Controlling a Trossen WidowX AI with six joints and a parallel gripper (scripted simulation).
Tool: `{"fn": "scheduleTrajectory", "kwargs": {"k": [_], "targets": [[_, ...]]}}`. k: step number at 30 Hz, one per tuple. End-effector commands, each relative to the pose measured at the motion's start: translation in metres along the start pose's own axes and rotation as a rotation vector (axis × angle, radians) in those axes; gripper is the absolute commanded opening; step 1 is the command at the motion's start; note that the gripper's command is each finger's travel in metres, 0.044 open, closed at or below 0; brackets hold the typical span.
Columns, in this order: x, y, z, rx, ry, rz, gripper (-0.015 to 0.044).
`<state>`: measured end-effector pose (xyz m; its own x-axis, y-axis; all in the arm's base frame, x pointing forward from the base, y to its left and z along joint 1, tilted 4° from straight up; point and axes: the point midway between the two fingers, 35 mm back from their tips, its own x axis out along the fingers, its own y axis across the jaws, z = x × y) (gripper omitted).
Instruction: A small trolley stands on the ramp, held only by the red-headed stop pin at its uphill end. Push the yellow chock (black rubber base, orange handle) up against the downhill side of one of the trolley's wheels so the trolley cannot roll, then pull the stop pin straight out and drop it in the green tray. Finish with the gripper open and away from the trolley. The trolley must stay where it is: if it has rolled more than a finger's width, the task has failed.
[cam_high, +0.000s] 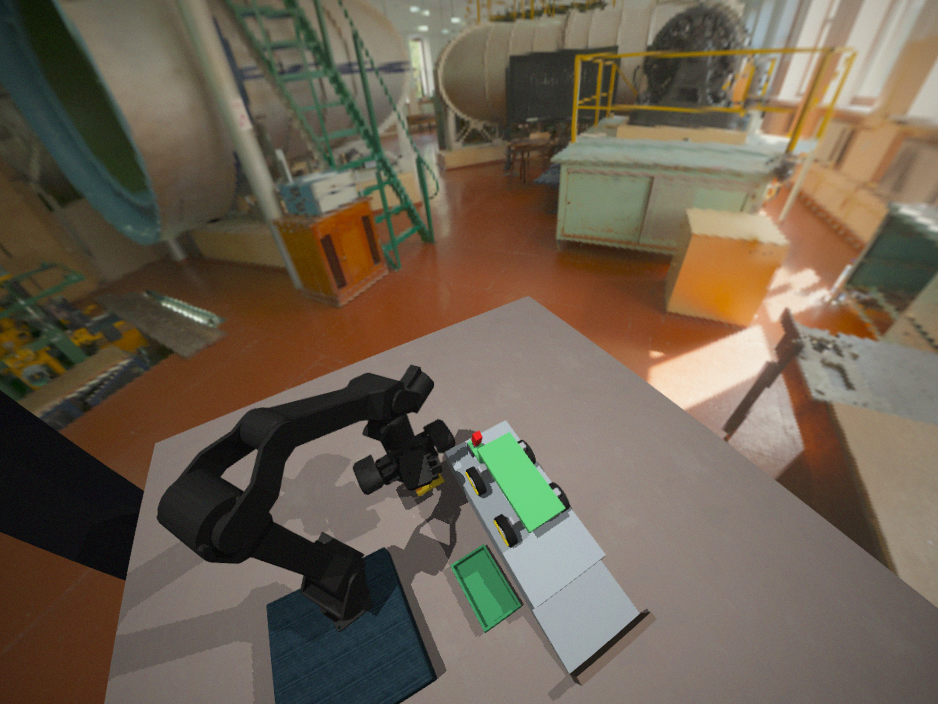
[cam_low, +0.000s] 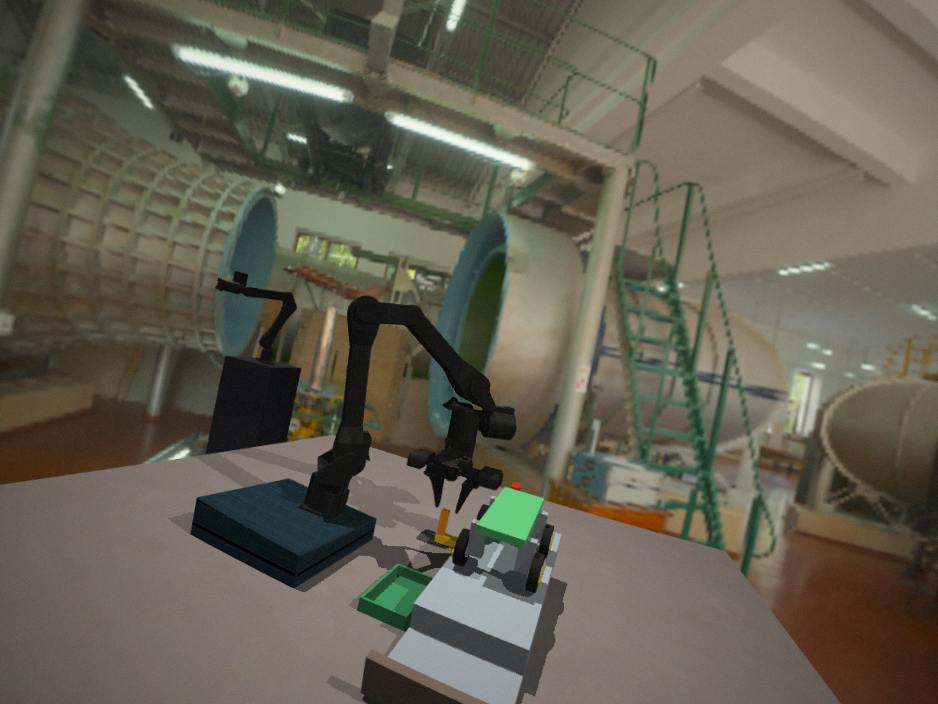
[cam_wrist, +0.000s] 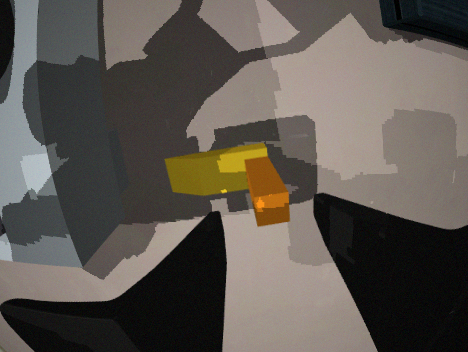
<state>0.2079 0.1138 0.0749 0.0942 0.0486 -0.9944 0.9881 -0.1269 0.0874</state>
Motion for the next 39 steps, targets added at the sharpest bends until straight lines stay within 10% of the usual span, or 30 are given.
{"fn": "scheduleTrajectory", "kwargs": {"k": [1, 32, 39], "targets": [[0.009, -0.001, 0.000, 0.006, -0.003, -0.012, 0.0190], [0.041, -0.002, 0.000, 0.006, -0.003, -0.012, 0.0190], [0.038, -0.001, 0.001, 0.000, -0.002, -0.003, 0.0065]]}}
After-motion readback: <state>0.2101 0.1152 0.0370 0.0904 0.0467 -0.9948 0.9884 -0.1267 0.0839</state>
